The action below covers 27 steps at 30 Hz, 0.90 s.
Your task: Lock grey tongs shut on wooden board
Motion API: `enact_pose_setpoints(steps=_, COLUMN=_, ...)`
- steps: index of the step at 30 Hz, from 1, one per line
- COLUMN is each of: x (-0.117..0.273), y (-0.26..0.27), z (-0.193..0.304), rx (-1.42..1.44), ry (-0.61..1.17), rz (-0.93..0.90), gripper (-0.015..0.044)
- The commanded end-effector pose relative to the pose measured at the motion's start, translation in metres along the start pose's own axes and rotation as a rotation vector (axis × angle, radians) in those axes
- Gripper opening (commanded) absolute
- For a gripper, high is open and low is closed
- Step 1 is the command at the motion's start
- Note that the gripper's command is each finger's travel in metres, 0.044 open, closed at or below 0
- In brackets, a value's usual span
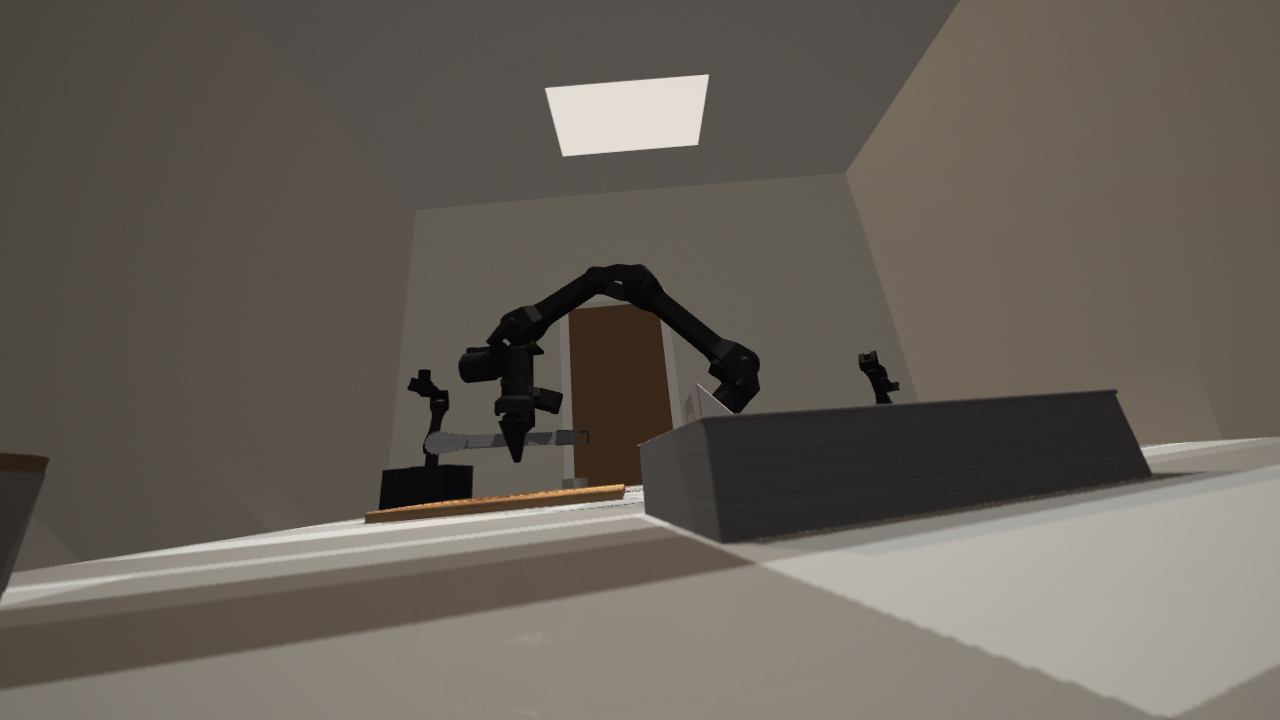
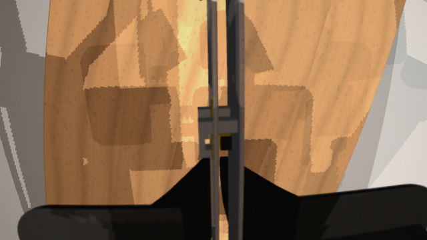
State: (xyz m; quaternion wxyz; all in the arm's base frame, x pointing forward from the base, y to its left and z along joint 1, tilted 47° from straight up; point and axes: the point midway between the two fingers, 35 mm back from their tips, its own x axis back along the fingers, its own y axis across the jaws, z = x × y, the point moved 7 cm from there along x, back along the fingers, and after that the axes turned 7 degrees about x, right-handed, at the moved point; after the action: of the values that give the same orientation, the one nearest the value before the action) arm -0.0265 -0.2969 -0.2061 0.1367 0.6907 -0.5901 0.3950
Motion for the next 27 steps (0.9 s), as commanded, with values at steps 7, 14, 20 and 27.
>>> enact_pose_setpoints(steps=7, x=-0.017, y=-0.001, z=-0.003, rx=0.003, ry=-0.004, rz=-0.004, gripper=-0.015)
enact_pose_setpoints(steps=14, x=-0.027, y=-0.002, z=-0.004, rx=0.002, ry=-0.004, rz=-0.004, gripper=-0.015)
enact_pose_setpoints(steps=20, x=-0.026, y=-0.002, z=-0.004, rx=-0.002, ry=-0.002, rz=0.001, gripper=-0.0098)
enact_pose_setpoints(steps=27, x=-0.026, y=-0.002, z=-0.004, rx=-0.002, ry=-0.002, rz=0.001, gripper=0.0086)
